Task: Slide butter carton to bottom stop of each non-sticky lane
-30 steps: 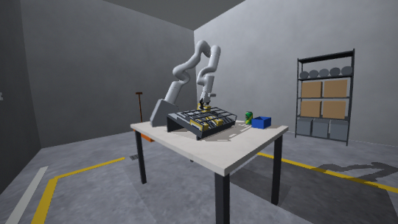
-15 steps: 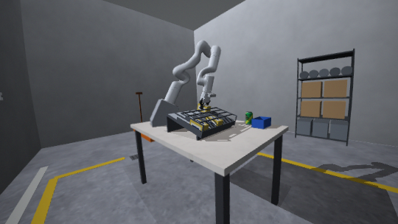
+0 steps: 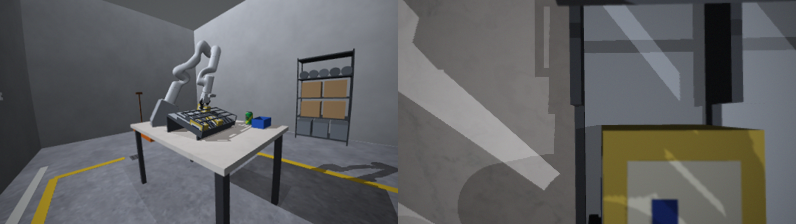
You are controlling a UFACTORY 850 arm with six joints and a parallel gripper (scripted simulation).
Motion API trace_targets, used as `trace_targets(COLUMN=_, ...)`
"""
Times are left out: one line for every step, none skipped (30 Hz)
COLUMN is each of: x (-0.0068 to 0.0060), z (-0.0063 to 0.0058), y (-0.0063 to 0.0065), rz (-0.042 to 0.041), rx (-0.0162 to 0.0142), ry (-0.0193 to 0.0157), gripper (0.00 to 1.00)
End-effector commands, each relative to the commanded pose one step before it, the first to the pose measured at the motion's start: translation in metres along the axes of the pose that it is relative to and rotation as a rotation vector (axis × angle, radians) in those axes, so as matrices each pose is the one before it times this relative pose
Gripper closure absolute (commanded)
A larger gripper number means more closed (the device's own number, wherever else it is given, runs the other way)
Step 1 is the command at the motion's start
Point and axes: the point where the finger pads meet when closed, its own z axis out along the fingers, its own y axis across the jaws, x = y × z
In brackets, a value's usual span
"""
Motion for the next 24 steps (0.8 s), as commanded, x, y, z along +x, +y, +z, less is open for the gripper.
trace_targets(x=0.00055, z=-0.00015, y=0.00003, rz=-0.00043, rx=0.00003, ry=0.00141, gripper=1.0)
trace_targets(x=0.0, z=0.0, y=0.0, rz=0.0, rx=0.0, ry=0.0, gripper=1.0)
trace_targets(x=0.0, z=0.0, y=0.0, rz=0.0, rx=0.0, ry=0.0, gripper=1.0)
trace_targets(x=0.0, z=0.0, y=0.0, rz=0.0, rx=0.0, ry=0.0, gripper=1.0)
trace_targets(x=0.0, z=0.0, y=0.0, rz=0.0, rx=0.0, ry=0.0, gripper=1.0)
trace_targets(x=0.0, z=0.0, y=0.0, rz=0.0, rx=0.0, ry=0.0, gripper=1.0)
trace_targets(x=0.0, z=0.0, y=0.0, rz=0.0, rx=0.0, ry=0.0, gripper=1.0)
trace_targets(x=0.0, z=0.0, y=0.0, rz=0.0, rx=0.0, ry=0.0, gripper=1.0)
trace_targets(x=0.00035, z=0.00202, y=-0.00022, rz=-0.00069, rx=-0.00042, ry=-0.00134, gripper=1.0)
trace_targets(x=0.0, z=0.0, y=0.0, rz=0.0, rx=0.0, ry=0.0, gripper=1.0)
trace_targets(x=0.0, z=0.0, y=0.0, rz=0.0, rx=0.0, ry=0.0, gripper=1.0)
trace_targets(x=0.0, z=0.0, y=0.0, rz=0.0, rx=0.0, ry=0.0, gripper=1.0)
trace_targets(x=0.0, z=0.0, y=0.0, rz=0.0, rx=0.0, ry=0.0, gripper=1.0)
trace_targets(x=0.0, z=0.0, y=0.0, rz=0.0, rx=0.0, ry=0.0, gripper=1.0)
trace_targets(x=0.0, z=0.0, y=0.0, rz=0.0, rx=0.0, ry=0.0, gripper=1.0)
trace_targets(x=0.0, z=0.0, y=0.0, rz=0.0, rx=0.0, ry=0.0, gripper=1.0)
trace_targets(x=0.0, z=0.0, y=0.0, rz=0.0, rx=0.0, ry=0.0, gripper=1.0)
trace_targets(x=0.0, z=0.0, y=0.0, rz=0.0, rx=0.0, ry=0.0, gripper=1.0)
trace_targets(x=0.0, z=0.0, y=0.0, rz=0.0, rx=0.0, ry=0.0, gripper=1.0)
trace_targets(x=0.0, z=0.0, y=0.0, rz=0.0, rx=0.0, ry=0.0, gripper=1.0)
trace_targets(x=0.0, z=0.0, y=0.0, rz=0.0, rx=0.0, ry=0.0, gripper=1.0)
trace_targets(x=0.0, z=0.0, y=0.0, rz=0.0, rx=0.0, ry=0.0, gripper=1.0)
trace_targets(x=0.0, z=0.0, y=0.0, rz=0.0, rx=0.0, ry=0.0, gripper=1.0)
trace_targets(x=0.0, z=0.0, y=0.0, rz=0.0, rx=0.0, ry=0.0, gripper=1.0)
